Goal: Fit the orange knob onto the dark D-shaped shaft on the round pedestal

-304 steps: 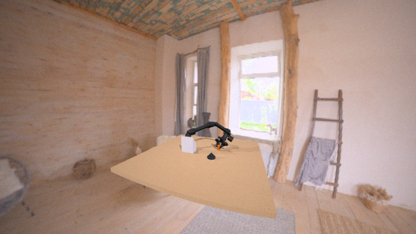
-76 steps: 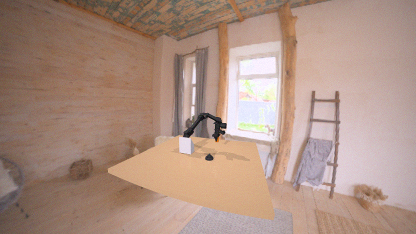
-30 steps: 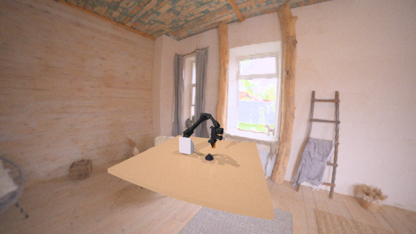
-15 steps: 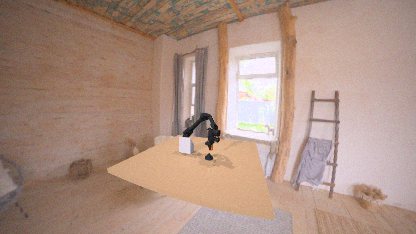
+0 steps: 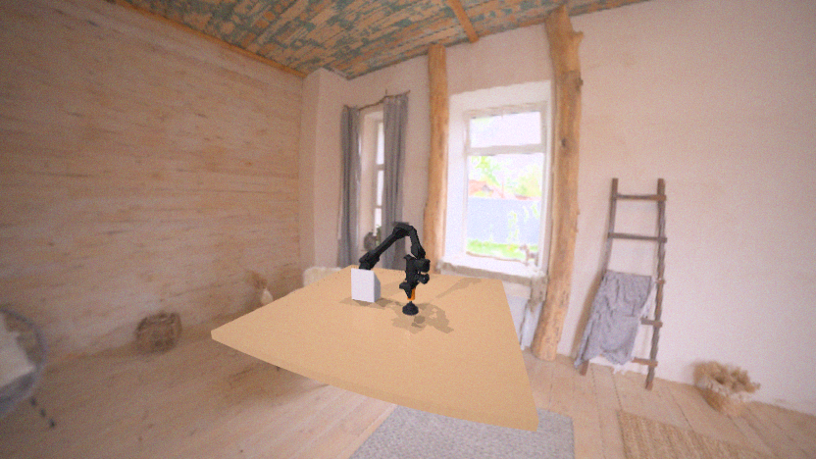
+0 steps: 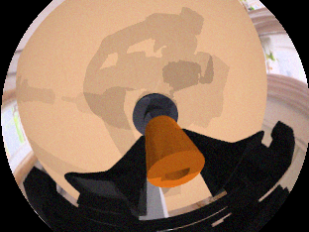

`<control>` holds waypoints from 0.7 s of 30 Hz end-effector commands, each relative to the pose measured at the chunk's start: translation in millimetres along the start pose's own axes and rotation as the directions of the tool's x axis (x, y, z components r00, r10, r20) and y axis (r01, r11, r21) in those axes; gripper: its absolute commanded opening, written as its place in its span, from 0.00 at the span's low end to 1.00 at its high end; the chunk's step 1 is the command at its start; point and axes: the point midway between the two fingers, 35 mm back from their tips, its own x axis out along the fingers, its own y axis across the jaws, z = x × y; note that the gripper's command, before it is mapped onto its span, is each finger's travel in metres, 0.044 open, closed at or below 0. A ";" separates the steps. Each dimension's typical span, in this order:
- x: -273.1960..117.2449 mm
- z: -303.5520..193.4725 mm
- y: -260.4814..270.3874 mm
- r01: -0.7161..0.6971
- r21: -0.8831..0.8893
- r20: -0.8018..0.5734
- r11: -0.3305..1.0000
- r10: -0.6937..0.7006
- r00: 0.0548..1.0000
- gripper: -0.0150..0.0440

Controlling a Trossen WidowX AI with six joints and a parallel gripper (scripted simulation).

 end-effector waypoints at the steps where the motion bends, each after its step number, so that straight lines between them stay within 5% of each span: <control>1: 14.7 -1.8 0.2 -0.006 0.005 -0.004 1.000 0.006 1.000 0.25; 21: 15.0 -0.2 0.5 -0.006 0.000 -0.004 1.000 0.006 1.000 0.25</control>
